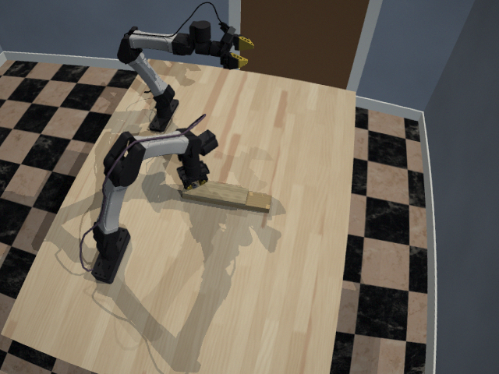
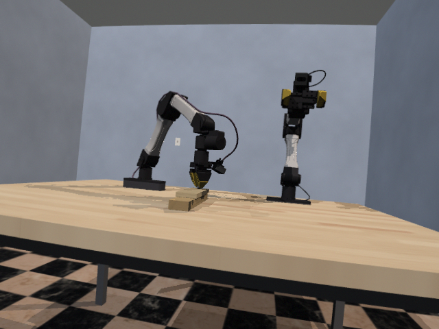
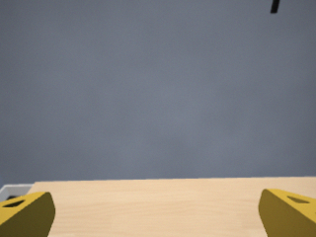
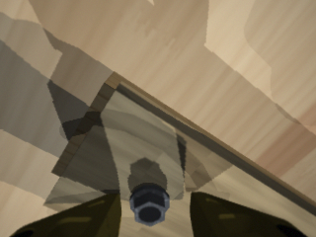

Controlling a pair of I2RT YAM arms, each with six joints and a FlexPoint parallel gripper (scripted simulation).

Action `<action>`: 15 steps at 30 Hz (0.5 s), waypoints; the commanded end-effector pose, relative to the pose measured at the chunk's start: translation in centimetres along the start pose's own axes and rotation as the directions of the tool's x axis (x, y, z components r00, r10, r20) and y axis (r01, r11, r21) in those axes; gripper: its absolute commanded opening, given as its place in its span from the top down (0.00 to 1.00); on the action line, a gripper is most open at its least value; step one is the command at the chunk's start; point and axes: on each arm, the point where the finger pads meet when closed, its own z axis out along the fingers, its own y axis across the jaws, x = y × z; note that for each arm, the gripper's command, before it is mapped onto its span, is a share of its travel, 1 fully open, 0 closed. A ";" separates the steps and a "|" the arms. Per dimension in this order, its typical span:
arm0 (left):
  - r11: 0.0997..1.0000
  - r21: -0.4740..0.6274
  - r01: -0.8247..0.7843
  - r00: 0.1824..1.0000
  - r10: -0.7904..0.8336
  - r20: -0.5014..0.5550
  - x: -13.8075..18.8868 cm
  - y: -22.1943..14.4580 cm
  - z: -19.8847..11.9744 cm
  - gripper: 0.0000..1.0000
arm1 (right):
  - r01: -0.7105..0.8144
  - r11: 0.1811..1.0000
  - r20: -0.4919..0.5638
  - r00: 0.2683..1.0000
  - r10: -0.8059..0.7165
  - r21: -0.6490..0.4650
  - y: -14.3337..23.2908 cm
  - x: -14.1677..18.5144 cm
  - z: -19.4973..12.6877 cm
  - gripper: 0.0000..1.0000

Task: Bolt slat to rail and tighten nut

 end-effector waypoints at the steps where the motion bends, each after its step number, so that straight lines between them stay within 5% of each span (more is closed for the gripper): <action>1: 1.000 0.002 -0.002 1.000 0.001 0.020 -0.7 -0.1 -0.2 0.00 | 0.001 1.000 0.006 1.000 -0.001 -0.012 0.1 0.0 1.1 0.64; 15: 1.000 0.002 -0.002 1.000 0.001 0.020 -0.7 -0.1 -0.2 0.00 | 0.003 1.000 0.007 1.000 -0.003 0.015 -0.2 -0.2 -0.4 0.80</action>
